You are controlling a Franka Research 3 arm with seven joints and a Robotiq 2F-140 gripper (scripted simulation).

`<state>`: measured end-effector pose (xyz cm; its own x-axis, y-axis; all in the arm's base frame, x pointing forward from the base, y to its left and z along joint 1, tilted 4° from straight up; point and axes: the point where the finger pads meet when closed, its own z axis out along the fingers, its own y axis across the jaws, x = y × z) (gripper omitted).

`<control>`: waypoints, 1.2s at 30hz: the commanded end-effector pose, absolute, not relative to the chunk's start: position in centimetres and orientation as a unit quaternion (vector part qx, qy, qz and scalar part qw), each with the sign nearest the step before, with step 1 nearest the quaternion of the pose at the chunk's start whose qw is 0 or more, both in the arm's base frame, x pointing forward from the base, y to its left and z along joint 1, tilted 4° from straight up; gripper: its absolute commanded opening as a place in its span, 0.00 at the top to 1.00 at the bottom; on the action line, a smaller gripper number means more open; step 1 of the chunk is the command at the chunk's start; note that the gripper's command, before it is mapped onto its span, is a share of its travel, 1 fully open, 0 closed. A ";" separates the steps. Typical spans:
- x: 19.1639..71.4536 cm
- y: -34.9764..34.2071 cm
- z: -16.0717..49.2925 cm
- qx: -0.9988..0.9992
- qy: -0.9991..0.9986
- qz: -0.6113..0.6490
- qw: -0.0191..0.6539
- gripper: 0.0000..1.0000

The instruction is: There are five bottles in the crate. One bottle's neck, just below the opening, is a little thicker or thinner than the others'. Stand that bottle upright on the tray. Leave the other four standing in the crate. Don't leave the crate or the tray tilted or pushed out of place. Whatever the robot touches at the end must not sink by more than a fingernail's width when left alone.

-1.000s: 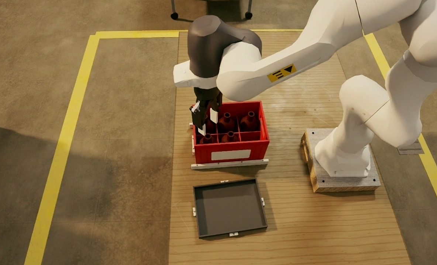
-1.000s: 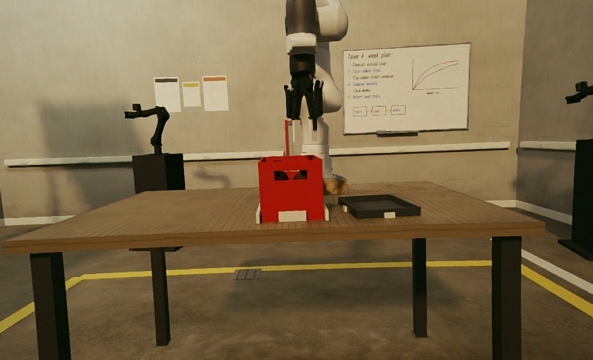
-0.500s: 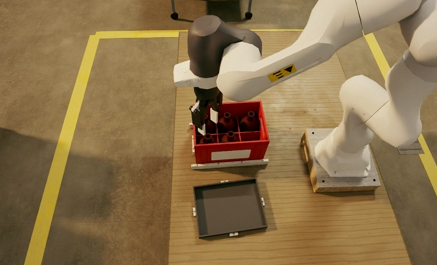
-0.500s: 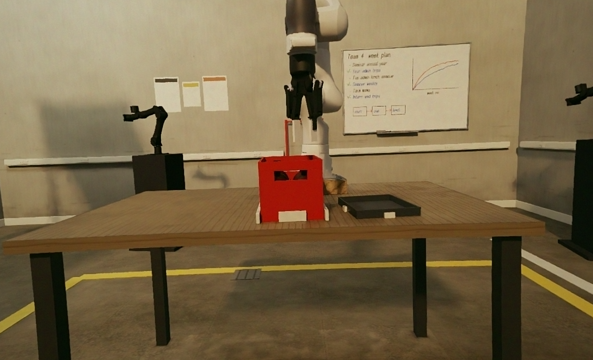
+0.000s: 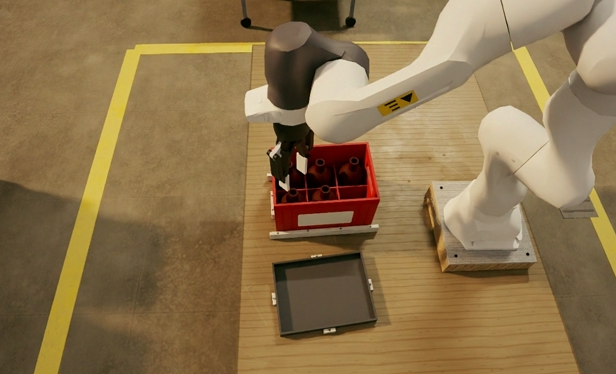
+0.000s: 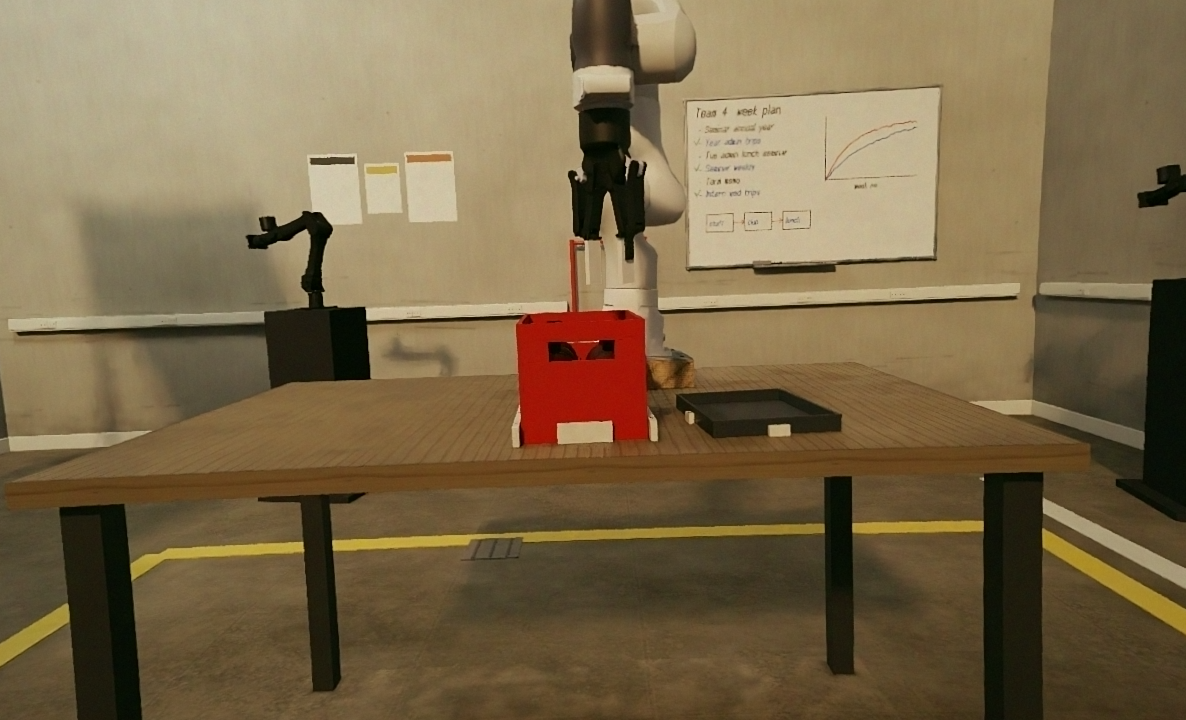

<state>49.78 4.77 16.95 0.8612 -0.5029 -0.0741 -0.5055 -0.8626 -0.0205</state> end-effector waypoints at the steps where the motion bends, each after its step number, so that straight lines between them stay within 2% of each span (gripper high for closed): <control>1: 49.8 4.9 16.9 -0.964 0.262 0.031 0.020 0.56; 36: 49.7 5.0 13.5 -0.964 0.262 0.031 0.020 0.56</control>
<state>49.50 5.00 13.83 0.8557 -0.5118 -0.0759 -0.5144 -0.8574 -0.0177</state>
